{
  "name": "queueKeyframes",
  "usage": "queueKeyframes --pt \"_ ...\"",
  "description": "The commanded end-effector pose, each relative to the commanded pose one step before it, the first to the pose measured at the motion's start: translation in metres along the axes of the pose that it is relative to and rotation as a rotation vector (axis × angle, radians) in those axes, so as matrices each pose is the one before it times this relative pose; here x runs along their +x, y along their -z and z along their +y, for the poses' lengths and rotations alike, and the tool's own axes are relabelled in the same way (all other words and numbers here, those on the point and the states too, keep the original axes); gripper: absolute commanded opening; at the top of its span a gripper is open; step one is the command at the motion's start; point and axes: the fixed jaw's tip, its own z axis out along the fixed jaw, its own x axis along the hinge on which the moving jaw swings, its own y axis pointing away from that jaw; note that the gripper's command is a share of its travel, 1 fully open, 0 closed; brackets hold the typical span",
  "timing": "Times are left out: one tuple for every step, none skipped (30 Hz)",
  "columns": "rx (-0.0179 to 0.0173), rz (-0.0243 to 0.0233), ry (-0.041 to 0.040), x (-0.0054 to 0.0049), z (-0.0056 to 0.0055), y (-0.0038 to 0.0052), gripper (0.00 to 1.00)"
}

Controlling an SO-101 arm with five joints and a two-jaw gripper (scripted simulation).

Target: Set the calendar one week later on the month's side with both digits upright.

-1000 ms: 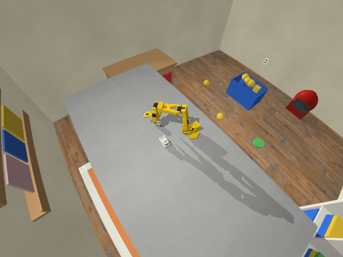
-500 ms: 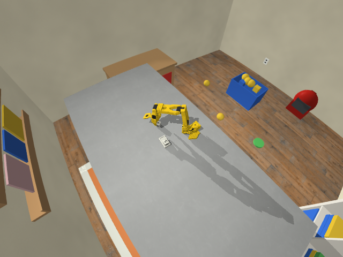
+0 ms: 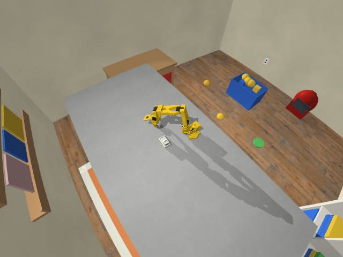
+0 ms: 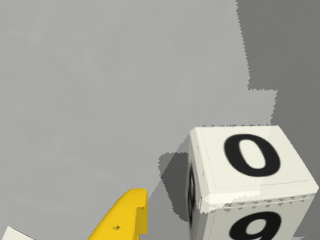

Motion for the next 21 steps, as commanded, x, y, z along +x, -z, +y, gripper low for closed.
queueKeyframes --pt "-0.00477 -0.03337 -0.01606 -0.00473 -0.00134 0.002092 0.35" --pt "0.0 0.0 0.0 0.00005 -0.00001 -0.000401 0.35" --pt "0.0 0.0 0.0 0.00004 0.0 -0.000305 0.35" --pt "0.0 0.0 0.0 0.00003 -0.00001 -0.000209 0.35" --pt "0.0 0.0 0.0 0.00002 0.0 -0.000138 0.35" --pt "0.0 0.0 0.0 0.00001 0.0 -0.000072 0.35" --pt "0.0 0.0 0.0 0.0 0.0 -0.00003 0.35" --pt "0.0 0.0 0.0 0.0 0.0 0.0 0.35" --pt "0.0 0.0 0.0 0.0 0.0 0.0 0.35" --pt "0.0 0.0 0.0 0.0 0.0 0.0 0.35" --pt "0.0 -0.00002 0.0 0.0 0.0 0.0 0.35" --pt "0.0 0.0 0.0 0.0 -0.00001 0.0 0.35" --pt "0.0 0.0 0.0 0.0 -0.00002 0.0 0.35" --pt "0.0 0.0 0.0 0.0 -0.00004 0.0 0.35" --pt "0.00003 0.0 0.0 0.0 -0.00006 0.0 0.35" --pt "0.0 0.0 0.0 -0.00001 -0.00009 0.0 0.35" --pt "0.00003 0.0 0.0 0.0 -0.00011 0.0 0.34" --pt "0.00003 0.0 0.0 0.0 -0.00015 0.0 0.34" --pt "0.00003 0.0 0.0 -0.00001 -0.00018 0.0 0.34" --pt "0.00003 0.0 0.0 -0.00001 -0.00021 0.0 0.34" --pt "0.00006 0.0 0.0 0.0 -0.00025 0.0 0.33"
